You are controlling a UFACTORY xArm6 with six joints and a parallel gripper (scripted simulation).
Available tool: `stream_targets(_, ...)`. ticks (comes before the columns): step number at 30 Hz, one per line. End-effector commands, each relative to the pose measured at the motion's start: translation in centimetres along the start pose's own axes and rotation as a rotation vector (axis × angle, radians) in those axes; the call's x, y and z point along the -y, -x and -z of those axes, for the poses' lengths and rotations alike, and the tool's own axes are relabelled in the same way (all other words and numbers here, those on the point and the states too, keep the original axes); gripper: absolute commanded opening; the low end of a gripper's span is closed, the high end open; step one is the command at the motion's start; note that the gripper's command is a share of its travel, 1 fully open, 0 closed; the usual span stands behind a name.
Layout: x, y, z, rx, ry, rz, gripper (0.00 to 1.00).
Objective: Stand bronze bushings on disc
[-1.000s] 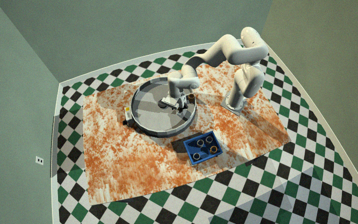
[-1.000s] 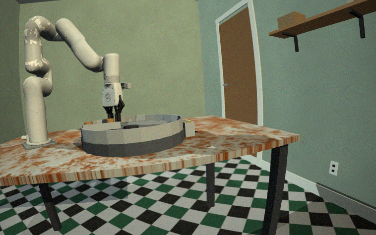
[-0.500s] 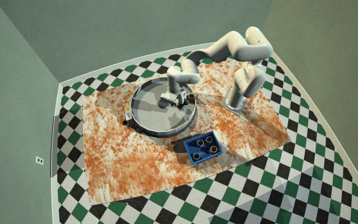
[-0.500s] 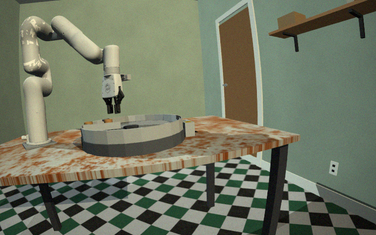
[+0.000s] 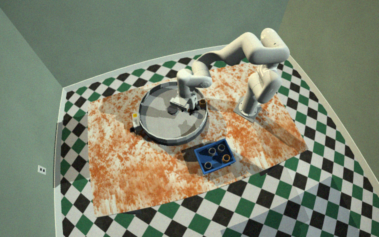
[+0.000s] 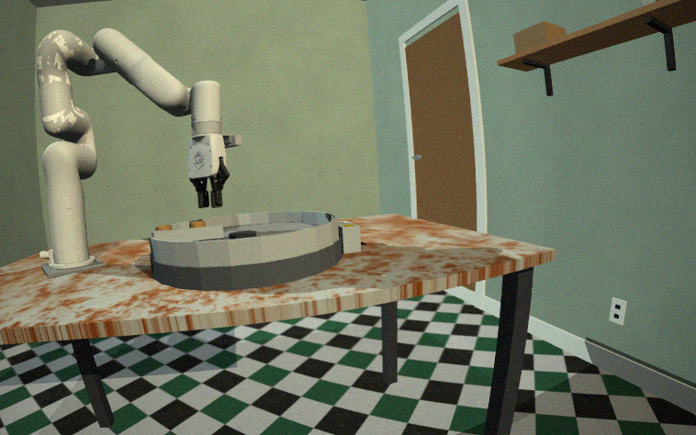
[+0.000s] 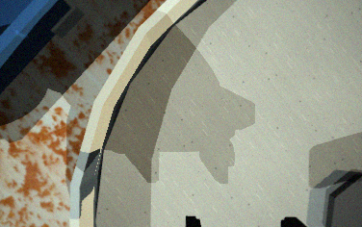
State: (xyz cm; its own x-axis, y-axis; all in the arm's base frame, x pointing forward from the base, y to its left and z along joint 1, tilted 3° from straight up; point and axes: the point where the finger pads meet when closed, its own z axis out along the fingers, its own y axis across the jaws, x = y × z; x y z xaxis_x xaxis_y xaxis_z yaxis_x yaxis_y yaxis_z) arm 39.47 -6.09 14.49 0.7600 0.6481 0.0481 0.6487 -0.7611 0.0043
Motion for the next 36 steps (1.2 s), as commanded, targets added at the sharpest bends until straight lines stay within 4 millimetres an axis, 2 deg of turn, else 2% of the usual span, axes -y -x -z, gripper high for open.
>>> stream_targets(1, -0.1, -0.1, 0.2, -0.003, 0.003, -0.001, 0.48)
stream_targets(19, 1.4, -0.8, 0.2, -0.003, 0.003, -0.073, 0.48)
stream_targets(26, 3.4, -1.6, 0.2, -0.003, 0.003, -0.165, 0.48)
stream_targets(34, 6.5, -2.9, 0.2, -0.003, 0.003, -0.314, 0.48)
stream_targets(36, 6.5, -2.9, 0.2, -0.003, 0.003, -0.314, 0.48)
